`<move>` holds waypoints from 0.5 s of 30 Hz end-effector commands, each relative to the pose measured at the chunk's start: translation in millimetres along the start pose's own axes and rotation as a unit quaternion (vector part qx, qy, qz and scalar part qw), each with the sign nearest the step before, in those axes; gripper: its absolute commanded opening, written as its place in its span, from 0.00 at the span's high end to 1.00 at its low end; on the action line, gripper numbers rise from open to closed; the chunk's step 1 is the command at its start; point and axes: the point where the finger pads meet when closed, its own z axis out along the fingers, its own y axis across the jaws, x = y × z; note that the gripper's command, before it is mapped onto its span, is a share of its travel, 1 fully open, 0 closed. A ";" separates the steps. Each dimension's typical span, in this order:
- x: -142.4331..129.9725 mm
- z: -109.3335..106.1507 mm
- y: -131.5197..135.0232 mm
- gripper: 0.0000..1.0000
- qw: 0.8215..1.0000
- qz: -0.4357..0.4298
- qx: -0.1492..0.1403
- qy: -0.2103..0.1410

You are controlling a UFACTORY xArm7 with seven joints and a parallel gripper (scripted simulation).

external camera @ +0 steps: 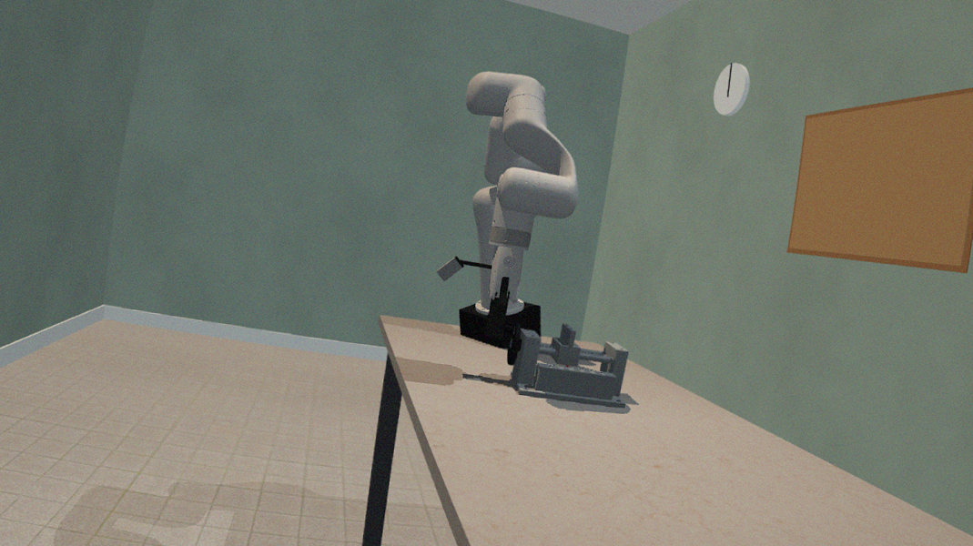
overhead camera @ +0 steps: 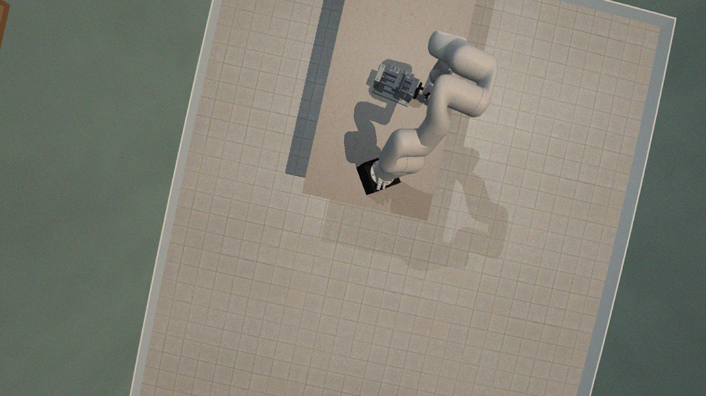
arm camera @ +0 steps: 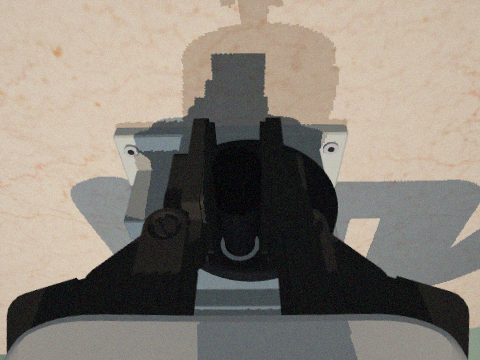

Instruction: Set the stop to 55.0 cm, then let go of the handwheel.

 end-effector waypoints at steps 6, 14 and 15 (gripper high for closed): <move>-0.2 -0.9 9.8 0.94 1.000 0.000 0.001 0.000; -0.2 4.6 21.7 0.94 1.000 0.000 0.001 0.000; -0.2 5.8 23.1 0.94 1.000 0.000 0.001 0.000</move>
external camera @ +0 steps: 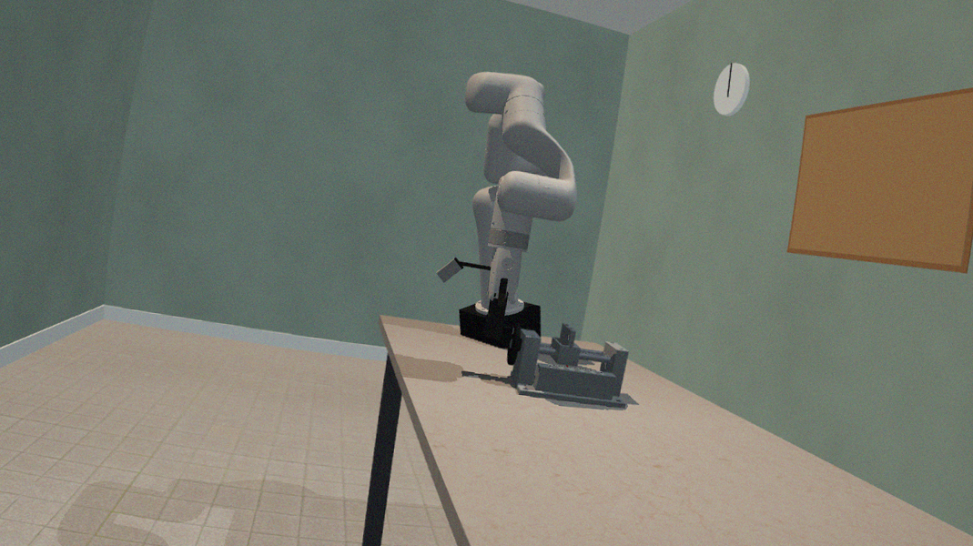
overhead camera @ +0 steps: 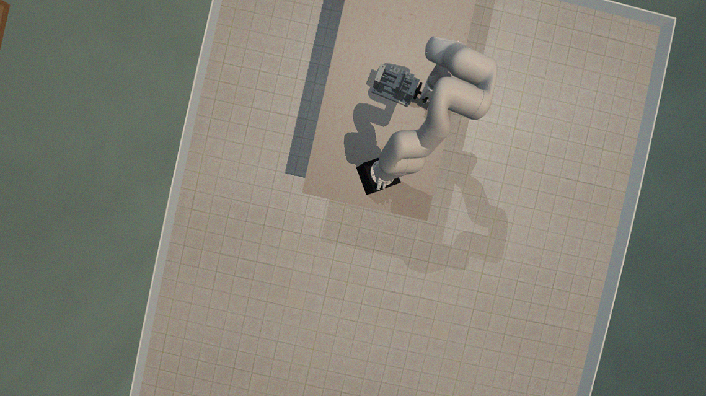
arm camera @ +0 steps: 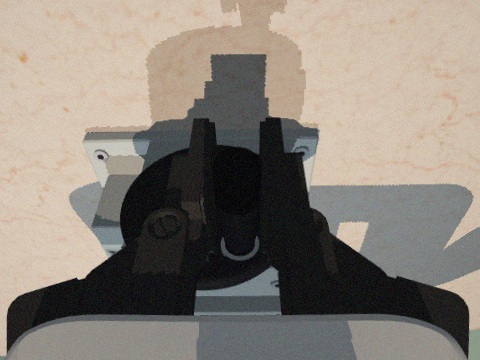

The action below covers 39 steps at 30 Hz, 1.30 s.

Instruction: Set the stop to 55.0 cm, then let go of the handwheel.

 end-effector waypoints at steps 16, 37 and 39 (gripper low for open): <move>-0.2 31.0 11.3 0.94 1.000 0.000 0.001 0.000; -0.2 49.5 -9.0 0.94 1.000 0.000 0.001 0.000; -0.2 50.0 -11.6 0.94 1.000 0.000 0.001 0.000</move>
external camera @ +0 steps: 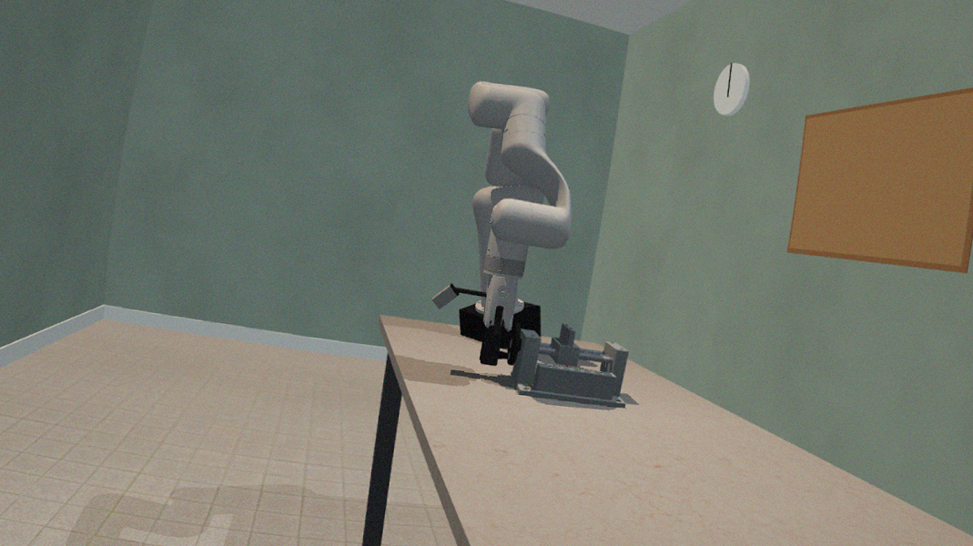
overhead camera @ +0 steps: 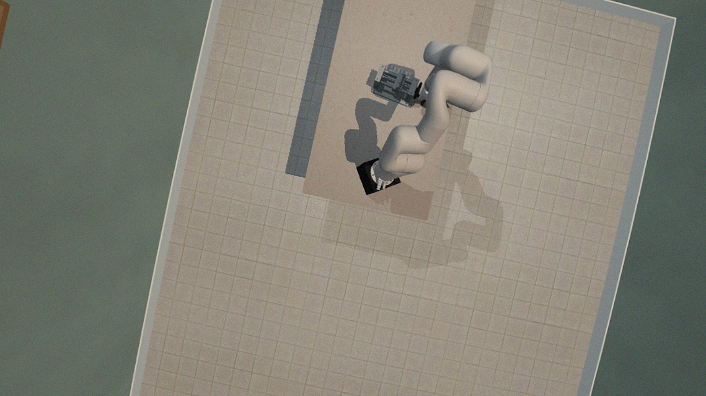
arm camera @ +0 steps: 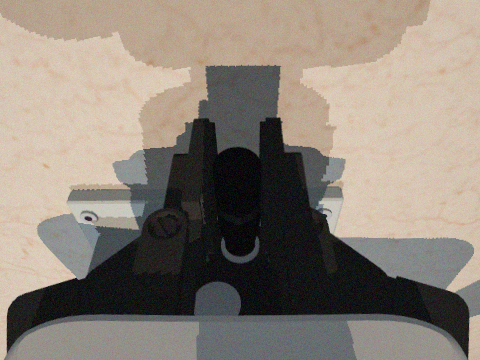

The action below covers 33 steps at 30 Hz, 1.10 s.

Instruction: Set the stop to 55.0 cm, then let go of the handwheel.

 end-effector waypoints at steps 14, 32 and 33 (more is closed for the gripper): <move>-0.1 -3.5 -22.0 0.94 1.000 0.000 0.002 0.000; -0.1 -27.3 -36.2 0.94 1.000 0.000 0.002 0.000; -0.1 -29.6 -36.2 0.94 1.000 0.000 0.002 0.000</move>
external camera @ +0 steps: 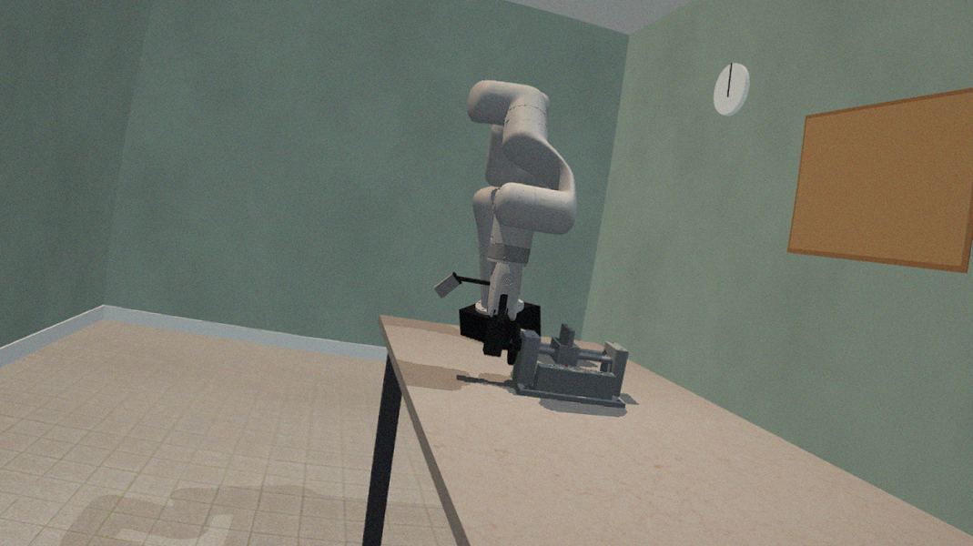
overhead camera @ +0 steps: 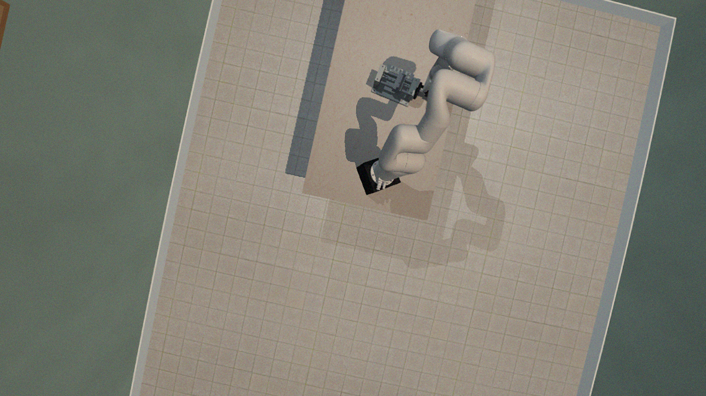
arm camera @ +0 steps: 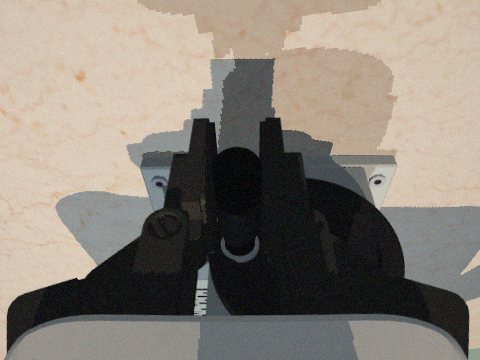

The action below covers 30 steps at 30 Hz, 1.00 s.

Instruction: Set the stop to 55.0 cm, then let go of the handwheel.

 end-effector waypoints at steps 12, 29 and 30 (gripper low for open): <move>-0.2 -22.9 8.8 0.94 1.000 0.000 -0.001 0.000; -0.2 -30.1 24.7 0.94 1.000 0.000 -0.001 0.000; -0.2 -30.2 25.7 0.94 1.000 0.000 -0.001 0.000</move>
